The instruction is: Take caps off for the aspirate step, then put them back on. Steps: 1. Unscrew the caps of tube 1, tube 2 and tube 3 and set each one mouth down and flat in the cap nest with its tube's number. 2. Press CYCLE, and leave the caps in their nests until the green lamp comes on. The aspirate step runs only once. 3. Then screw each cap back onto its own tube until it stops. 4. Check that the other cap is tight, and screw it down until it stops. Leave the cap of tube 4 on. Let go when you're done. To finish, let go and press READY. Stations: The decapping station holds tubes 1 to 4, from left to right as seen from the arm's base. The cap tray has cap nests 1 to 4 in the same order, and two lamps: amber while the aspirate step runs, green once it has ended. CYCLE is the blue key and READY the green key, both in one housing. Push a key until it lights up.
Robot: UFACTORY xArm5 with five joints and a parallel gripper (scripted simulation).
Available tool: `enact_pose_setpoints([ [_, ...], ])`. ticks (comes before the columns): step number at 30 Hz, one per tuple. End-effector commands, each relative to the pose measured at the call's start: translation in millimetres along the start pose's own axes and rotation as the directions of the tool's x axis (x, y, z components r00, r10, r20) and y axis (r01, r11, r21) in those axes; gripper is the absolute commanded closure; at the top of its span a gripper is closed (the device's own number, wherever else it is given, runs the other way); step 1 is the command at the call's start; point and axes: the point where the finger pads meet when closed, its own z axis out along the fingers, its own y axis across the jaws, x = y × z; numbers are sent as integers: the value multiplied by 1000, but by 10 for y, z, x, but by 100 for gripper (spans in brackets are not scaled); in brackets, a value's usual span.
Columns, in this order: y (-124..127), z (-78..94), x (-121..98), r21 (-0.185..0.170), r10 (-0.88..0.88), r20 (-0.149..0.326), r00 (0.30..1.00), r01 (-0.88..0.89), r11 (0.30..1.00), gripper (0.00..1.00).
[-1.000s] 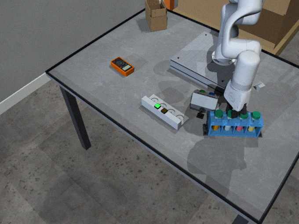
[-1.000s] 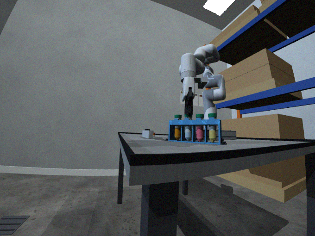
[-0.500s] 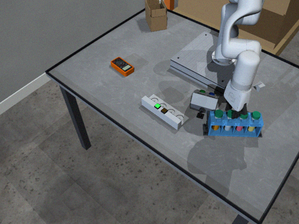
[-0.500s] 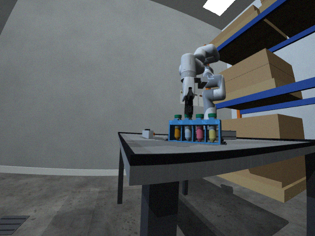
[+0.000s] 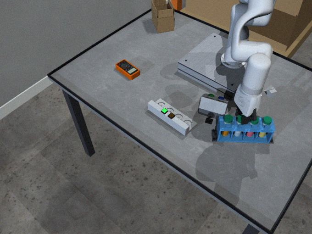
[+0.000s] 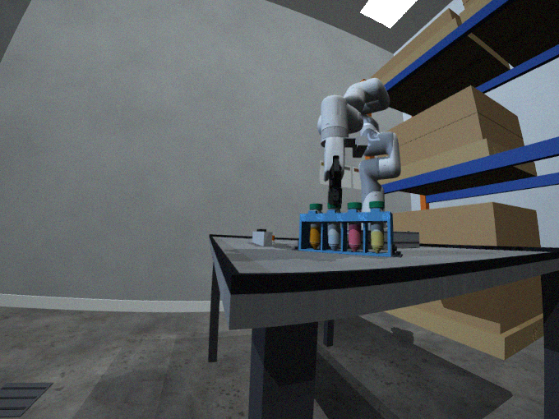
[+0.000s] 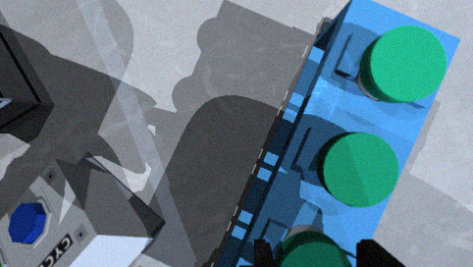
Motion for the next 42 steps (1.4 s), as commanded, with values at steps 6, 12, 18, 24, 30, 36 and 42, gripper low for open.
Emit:
enact_pose_setpoints([
  [6, 12, 31, -5, -10, 17, -10, 1000, -17, 1000, 54],
  [12, 13, 41, -5, -10, 17, -10, 1000, -17, 1000, 54],
  [18, 13, 41, -5, -10, 17, -10, 1000, -17, 1000, 100],
  [24, 13, 41, -5, -10, 17, -10, 1000, -17, 1000, 100],
  [30, 13, 42, -5, -9, 84, -11, 996, -84, 996, 100],
  [36, 13, 45, -5, -7, 215, -12, 976, -215, 976, 100],
  [42, 13, 48, -5, -5, 405, -13, 914, -405, 914, 100],
])
